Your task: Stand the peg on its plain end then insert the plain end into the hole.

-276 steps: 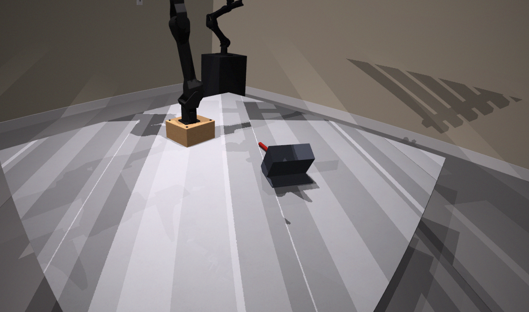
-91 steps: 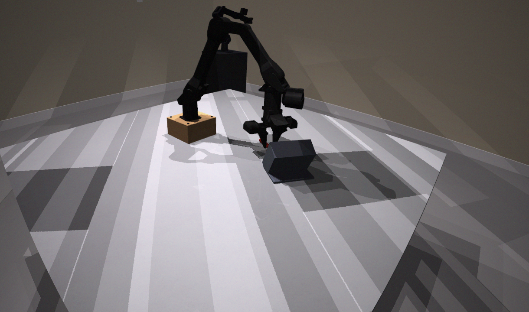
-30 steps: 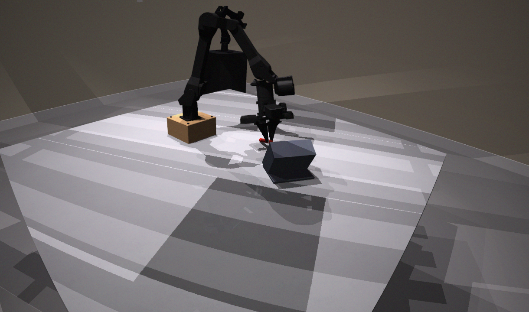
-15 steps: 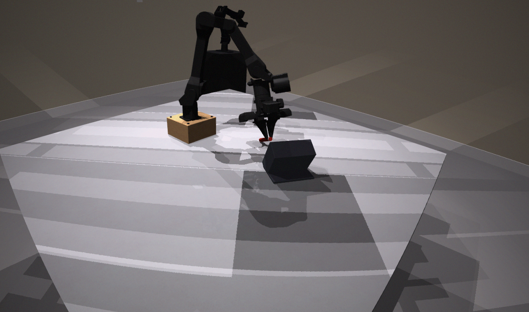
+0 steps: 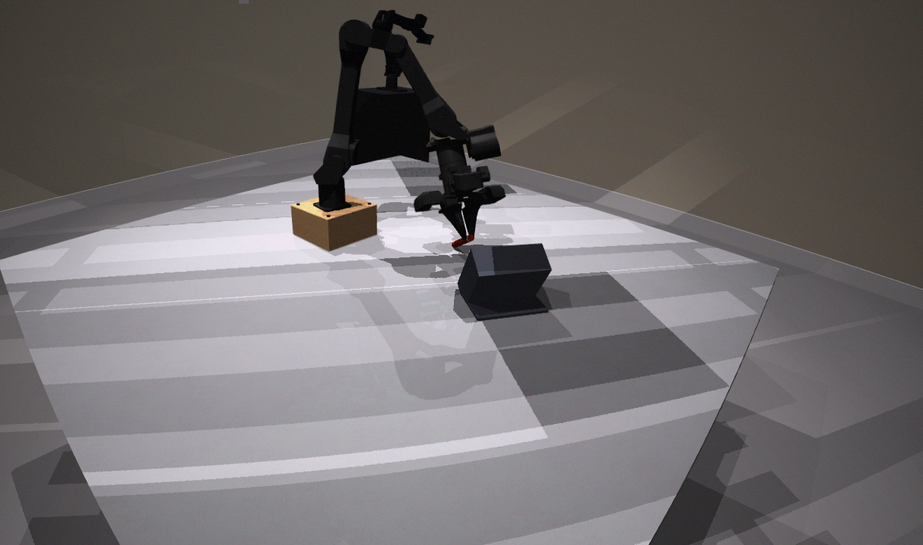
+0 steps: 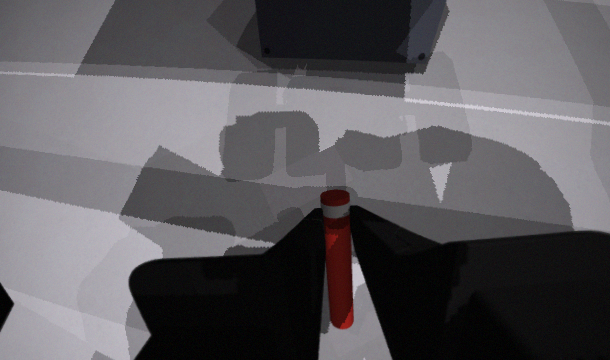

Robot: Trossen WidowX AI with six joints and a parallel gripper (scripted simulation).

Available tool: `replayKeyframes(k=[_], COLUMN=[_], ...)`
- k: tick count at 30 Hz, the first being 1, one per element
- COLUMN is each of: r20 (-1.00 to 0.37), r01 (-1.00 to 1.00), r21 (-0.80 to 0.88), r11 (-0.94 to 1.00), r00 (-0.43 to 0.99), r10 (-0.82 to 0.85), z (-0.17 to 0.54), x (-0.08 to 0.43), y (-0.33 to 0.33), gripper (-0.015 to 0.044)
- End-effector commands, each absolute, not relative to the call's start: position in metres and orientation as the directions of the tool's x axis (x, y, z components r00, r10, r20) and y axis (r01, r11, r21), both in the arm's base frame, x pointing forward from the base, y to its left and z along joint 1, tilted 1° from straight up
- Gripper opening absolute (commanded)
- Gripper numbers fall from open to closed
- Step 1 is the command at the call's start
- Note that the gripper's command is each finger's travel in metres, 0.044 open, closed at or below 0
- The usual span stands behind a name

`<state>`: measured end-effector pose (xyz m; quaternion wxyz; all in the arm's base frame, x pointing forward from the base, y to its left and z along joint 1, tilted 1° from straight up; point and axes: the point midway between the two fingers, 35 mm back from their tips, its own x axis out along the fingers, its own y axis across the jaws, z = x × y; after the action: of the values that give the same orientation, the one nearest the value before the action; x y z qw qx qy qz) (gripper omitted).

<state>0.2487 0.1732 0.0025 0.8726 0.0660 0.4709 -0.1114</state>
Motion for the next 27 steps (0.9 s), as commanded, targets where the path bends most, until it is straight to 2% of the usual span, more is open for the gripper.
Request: replayKeyframes(k=[1,27], r20=[-0.816,-0.668], r01=[0.261,0.261], r21=[0.016,0.016], r11=[0.965,0.965], r00=[0.562,0.721], r10=[-0.138,-0.184], z=[0.005,0.011], x=[0.246,0.229], y=[0.173,0.177], gripper=[0.0051,0.0051])
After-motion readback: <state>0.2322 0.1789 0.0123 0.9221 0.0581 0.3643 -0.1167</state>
